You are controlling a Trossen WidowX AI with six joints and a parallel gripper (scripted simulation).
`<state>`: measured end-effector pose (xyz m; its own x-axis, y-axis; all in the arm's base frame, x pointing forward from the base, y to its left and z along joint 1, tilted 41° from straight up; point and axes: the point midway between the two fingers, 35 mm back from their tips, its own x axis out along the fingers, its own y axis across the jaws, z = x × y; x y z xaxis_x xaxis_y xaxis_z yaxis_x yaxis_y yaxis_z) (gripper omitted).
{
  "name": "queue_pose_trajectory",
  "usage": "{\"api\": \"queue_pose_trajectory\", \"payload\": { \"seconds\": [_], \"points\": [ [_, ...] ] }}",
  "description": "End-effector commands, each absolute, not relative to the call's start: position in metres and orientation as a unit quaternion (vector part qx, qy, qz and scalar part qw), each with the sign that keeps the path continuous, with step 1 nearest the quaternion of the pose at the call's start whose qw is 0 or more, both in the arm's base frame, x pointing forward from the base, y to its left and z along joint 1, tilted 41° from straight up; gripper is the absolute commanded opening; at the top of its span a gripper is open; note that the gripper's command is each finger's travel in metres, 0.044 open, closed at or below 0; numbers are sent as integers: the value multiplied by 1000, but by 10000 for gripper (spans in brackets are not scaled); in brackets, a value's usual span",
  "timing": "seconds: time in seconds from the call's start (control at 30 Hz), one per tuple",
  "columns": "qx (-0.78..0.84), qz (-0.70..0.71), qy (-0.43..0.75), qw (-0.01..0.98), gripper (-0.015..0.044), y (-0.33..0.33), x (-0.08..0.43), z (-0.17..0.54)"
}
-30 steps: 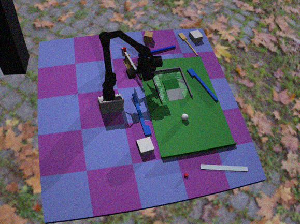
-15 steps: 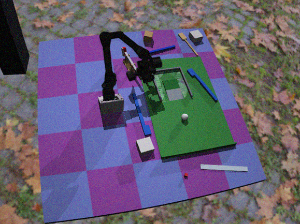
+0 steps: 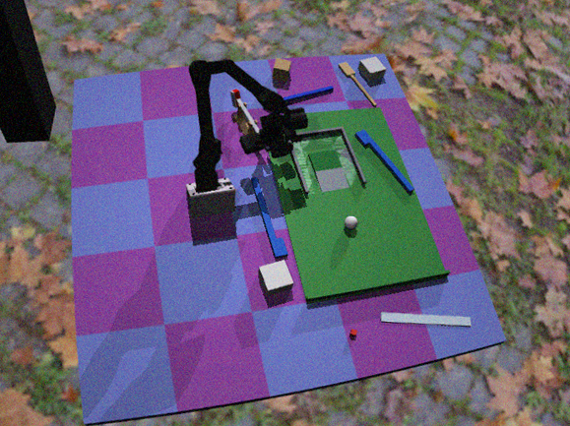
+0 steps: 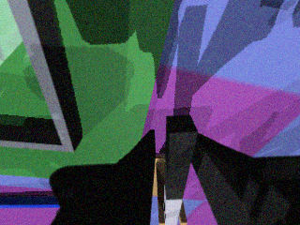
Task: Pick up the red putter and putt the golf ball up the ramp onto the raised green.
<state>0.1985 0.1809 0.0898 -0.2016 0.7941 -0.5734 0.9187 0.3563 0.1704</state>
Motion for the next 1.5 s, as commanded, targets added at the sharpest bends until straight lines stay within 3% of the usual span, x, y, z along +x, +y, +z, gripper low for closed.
{"api": "queue_pose_trajectory", "payload": {
  "seconds": [0.0,0.23,0.97,1.47],
  "points": [
    [557,-105,768,297,66,181,199,90],
    [557,-105,768,298,0,180,199,91],
    [557,-108,768,298,0,117,210,164],
    [606,-245,715,250,0,69,256,123]
  ]
}}
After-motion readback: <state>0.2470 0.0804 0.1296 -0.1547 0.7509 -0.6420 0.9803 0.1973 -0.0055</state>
